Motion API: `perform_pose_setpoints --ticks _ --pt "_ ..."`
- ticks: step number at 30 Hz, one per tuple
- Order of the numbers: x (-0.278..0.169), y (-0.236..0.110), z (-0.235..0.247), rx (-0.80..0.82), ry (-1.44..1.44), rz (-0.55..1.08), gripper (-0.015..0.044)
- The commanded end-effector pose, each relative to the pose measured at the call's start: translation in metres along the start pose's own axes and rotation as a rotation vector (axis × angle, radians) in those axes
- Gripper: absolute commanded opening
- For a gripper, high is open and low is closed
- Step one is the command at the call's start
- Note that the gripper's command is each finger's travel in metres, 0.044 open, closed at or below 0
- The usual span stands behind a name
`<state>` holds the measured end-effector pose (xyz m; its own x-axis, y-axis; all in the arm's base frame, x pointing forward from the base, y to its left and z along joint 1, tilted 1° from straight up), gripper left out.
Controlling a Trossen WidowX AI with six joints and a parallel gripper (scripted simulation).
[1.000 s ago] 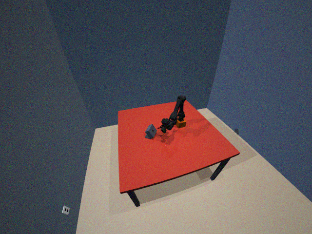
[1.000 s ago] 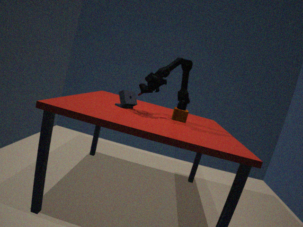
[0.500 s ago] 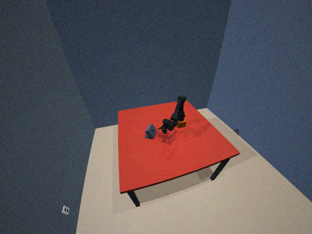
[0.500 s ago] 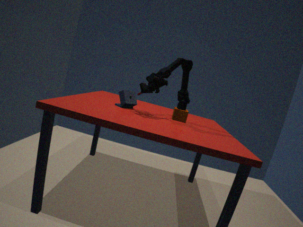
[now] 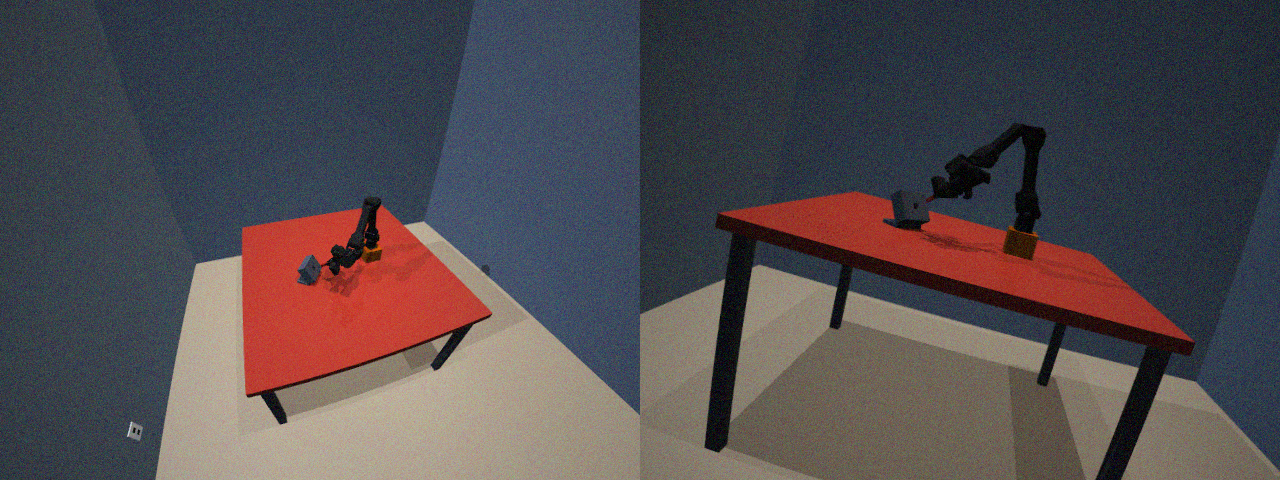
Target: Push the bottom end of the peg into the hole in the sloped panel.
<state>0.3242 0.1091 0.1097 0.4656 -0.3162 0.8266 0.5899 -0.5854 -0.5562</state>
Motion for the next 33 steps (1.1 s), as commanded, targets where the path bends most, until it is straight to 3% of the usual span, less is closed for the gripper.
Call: perform_pose_setpoints --ticks 1,33 --pt "-0.003 0.007 -0.001 -0.008 -0.010 -0.006 0.0000" --pt "-0.004 0.029 0.000 0.008 0.014 -0.042 0.0000"
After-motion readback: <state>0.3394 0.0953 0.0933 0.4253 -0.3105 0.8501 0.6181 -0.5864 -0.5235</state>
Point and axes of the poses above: the point midway between the two fingers, 35 mm back from their tips, its own y axis out along the fingers, its own z axis across the jaws, x = y × z, the point moved 4 cm from there along -y, back along the fingers, and after that the axes turned 8 degrees about -y, right-handed, at the moved point
